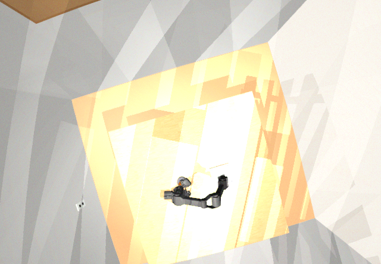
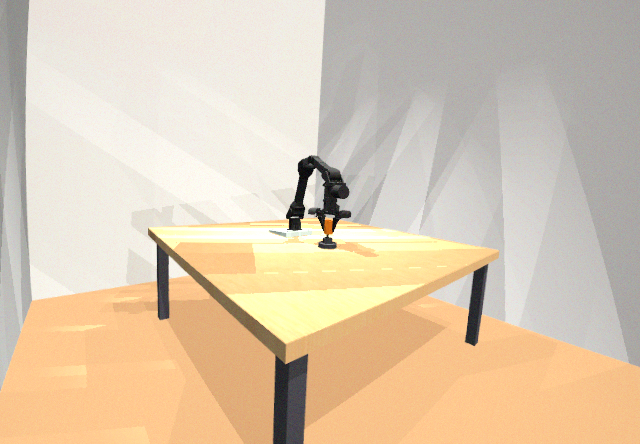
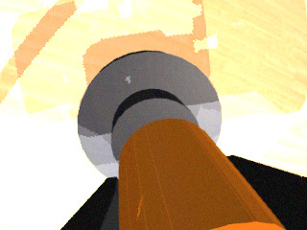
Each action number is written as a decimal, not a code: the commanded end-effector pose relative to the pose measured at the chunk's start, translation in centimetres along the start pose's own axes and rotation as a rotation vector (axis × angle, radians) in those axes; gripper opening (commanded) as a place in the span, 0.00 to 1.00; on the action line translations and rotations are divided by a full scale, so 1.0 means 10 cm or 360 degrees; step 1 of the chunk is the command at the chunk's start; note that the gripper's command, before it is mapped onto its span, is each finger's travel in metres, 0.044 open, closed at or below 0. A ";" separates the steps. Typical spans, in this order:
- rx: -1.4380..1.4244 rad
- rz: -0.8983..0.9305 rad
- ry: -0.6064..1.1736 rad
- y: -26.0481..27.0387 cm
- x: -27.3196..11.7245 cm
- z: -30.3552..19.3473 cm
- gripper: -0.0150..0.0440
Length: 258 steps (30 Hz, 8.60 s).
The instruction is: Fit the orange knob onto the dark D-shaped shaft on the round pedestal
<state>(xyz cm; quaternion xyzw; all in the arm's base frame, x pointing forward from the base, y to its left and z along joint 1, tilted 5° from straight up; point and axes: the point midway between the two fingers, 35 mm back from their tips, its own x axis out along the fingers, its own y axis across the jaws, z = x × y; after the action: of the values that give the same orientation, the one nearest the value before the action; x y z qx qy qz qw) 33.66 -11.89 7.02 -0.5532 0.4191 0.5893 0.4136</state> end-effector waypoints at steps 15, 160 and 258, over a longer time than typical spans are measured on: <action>-0.0207 0.0002 0.0006 0.04 0.00 0.02 0.25; -0.0874 0.0002 0.0006 -0.01 0.04 -0.02 0.25; 0.1738 -0.0003 0.0006 0.04 0.00 0.02 0.25</action>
<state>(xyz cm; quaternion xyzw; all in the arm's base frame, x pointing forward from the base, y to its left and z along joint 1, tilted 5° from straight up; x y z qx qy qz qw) 33.16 -11.69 6.90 -0.3772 0.5957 0.4123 0.5770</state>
